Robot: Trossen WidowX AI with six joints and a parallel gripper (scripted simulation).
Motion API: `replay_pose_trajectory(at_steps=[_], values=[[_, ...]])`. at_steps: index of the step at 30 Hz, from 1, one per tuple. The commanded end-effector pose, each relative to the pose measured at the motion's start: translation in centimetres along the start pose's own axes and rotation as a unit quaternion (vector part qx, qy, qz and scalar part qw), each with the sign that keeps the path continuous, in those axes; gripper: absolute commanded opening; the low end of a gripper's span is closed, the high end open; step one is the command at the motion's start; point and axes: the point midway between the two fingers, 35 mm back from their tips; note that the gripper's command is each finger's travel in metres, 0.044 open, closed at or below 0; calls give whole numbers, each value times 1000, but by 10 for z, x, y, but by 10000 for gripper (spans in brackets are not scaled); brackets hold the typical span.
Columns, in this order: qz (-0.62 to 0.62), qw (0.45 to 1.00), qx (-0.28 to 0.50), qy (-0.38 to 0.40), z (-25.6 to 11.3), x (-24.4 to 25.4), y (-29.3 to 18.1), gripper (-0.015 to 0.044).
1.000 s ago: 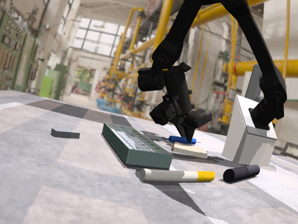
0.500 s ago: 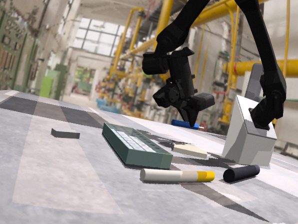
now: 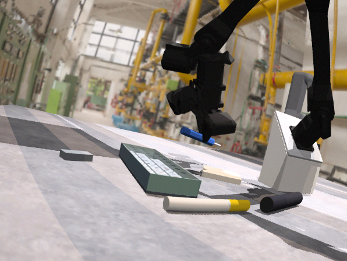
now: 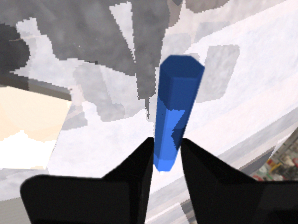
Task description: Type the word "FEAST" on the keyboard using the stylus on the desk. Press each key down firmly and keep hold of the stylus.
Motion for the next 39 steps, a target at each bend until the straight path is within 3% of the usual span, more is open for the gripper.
replay_pose_trajectory(at_steps=[1, 20, 39], values=[[31, 999, -31, -29, -8, 2, 9, 0], [188, 947, -248, -85, -58, 36, 57, 0], [300, 835, -461, 27, -119, 98, 82, 0]])
Point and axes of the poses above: the point midway between the two fingers, 35 mm back from their tips, its own z axis out along the fingers, its own x axis across the jaws, y = z × x, and after that the axes turned 6 degrees about z, right-handed
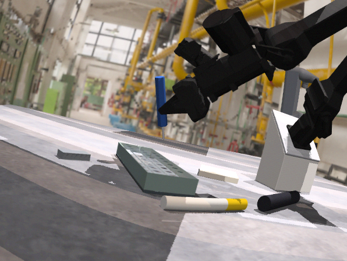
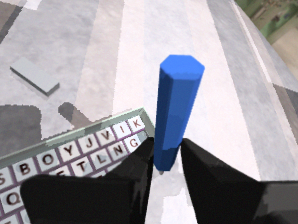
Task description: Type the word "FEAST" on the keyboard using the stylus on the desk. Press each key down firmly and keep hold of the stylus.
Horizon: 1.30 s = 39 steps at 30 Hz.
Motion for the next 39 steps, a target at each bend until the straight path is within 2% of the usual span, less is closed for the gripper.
replay_pose_trajectory(at_steps=[1, 11, 28, 31, 39], values=[[35, 998, -31, 30, -10, 14, 3, 0], [132, 979, -87, 133, -39, 51, 7, 0], [135, 978, -86, 135, -18, 61, -20, 0], [135, 978, -86, 135, -17, 61, -20, 79], [135, 978, -86, 135, -15, 62, -23, 81]])
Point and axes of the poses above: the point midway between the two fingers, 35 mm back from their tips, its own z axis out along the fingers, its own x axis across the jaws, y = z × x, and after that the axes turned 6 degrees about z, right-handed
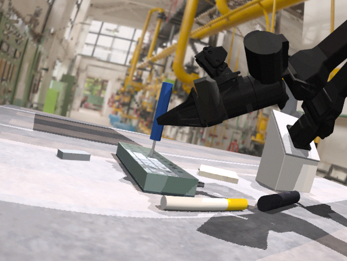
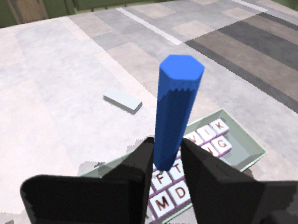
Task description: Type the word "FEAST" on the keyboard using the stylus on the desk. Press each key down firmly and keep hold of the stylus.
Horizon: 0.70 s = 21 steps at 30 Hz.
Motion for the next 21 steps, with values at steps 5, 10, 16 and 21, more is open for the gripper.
replay_pose_trajectory(at_steps=[5, 10, 16, 21], values=[[2, 1000, -2, -1, 3, -1, -5, 81], [2, 1000, -1, -1, 5, -2, -8, 81], [2, 1000, -1, -1, 7, -2, -11, 81], [2, 1000, -1, -1, 8, -2, -13, 81]])
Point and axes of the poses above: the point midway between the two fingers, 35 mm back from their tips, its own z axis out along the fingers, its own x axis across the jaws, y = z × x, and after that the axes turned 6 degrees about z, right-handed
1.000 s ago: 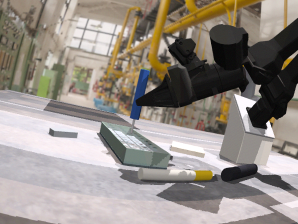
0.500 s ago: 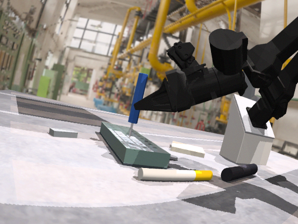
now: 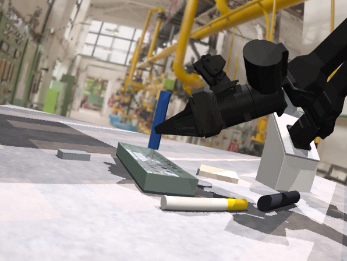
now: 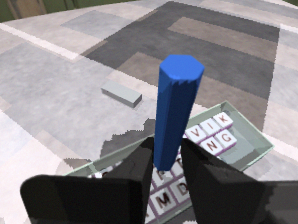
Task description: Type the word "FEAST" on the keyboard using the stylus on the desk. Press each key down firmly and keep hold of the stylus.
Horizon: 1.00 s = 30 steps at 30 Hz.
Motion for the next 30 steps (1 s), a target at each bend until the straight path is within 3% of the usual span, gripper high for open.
replay_pose_trajectory(at_steps=[1, 16, 30], values=[[2, 1000, -1, -1, 1, -1, -1, 81], [2, 1000, -1, -1, 1, -1, -1, 81], [1, 1000, -2, -1, -18, 3, 31, 81]])
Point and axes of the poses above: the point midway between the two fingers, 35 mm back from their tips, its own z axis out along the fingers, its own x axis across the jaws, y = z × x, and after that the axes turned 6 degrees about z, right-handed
